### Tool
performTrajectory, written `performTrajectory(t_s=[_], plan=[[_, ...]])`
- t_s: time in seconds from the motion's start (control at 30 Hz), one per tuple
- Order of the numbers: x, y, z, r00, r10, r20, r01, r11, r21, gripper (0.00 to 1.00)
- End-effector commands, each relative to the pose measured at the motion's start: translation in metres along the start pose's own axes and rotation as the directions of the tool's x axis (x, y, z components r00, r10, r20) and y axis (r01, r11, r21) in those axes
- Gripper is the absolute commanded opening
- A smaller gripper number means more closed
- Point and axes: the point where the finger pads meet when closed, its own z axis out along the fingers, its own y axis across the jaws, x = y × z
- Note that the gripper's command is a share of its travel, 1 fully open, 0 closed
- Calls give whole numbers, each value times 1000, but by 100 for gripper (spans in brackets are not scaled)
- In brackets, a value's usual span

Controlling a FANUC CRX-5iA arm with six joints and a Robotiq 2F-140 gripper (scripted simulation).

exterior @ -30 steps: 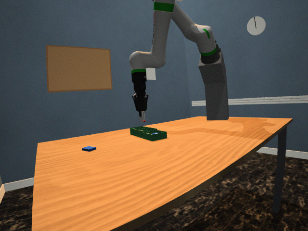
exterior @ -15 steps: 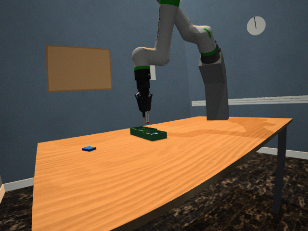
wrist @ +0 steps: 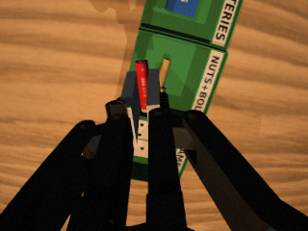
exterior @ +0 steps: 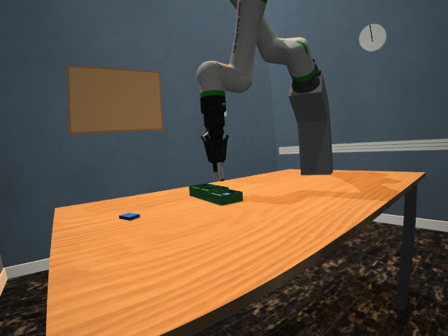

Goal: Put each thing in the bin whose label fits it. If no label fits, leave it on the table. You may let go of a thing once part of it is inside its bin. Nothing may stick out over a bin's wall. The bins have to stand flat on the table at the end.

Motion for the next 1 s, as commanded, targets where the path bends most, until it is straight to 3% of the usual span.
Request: performTrajectory(t_s=[0.0, 0.3, 0.43, 0.97], plan=[[9, 6, 0, 999, 51, 1, -51, 999, 5, 12], [55, 35, 0, 942, 336, 2, -336, 942, 4, 12], [74, 47, 0, 942, 337, 2, -337, 942, 5, 12], [73, 46, 0, 942, 337, 2, -337, 942, 5, 12]])
